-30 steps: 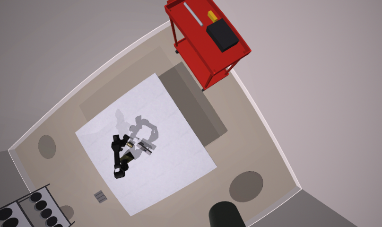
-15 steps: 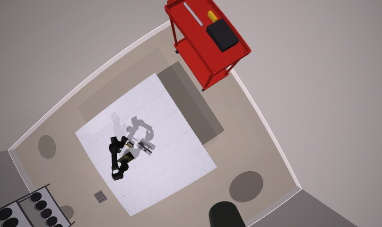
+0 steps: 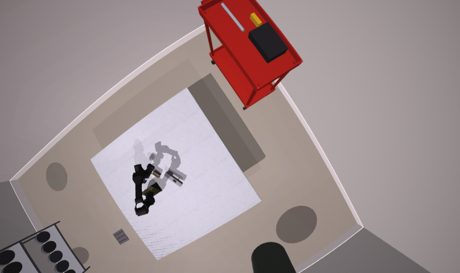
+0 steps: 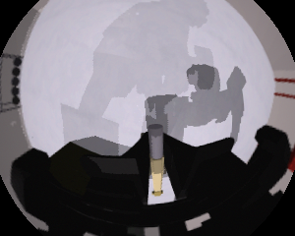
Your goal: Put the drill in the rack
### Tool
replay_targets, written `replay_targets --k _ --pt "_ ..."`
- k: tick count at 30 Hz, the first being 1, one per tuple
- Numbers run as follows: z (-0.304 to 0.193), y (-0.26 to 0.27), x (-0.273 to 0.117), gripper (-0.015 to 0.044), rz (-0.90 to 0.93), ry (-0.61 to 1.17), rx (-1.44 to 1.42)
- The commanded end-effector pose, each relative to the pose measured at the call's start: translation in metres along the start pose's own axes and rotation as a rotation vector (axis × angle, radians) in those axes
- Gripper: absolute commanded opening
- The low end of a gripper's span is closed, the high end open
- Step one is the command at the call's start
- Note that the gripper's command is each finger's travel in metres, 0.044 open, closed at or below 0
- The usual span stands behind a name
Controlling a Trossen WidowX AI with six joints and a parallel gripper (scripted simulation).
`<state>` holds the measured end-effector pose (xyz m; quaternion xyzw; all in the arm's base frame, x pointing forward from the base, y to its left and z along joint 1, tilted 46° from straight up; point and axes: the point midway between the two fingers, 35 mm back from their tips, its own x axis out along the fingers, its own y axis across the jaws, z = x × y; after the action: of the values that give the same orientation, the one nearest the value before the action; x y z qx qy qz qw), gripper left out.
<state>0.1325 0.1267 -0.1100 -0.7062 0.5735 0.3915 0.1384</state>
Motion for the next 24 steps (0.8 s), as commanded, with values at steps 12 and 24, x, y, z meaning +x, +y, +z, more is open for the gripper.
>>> replay_targets --k 12,24 --pt "0.000 -0.001 0.015 0.0000 -0.005 0.004 -0.004" --pt "0.000 -0.001 0.029 0.0000 -0.005 0.004 -0.004"
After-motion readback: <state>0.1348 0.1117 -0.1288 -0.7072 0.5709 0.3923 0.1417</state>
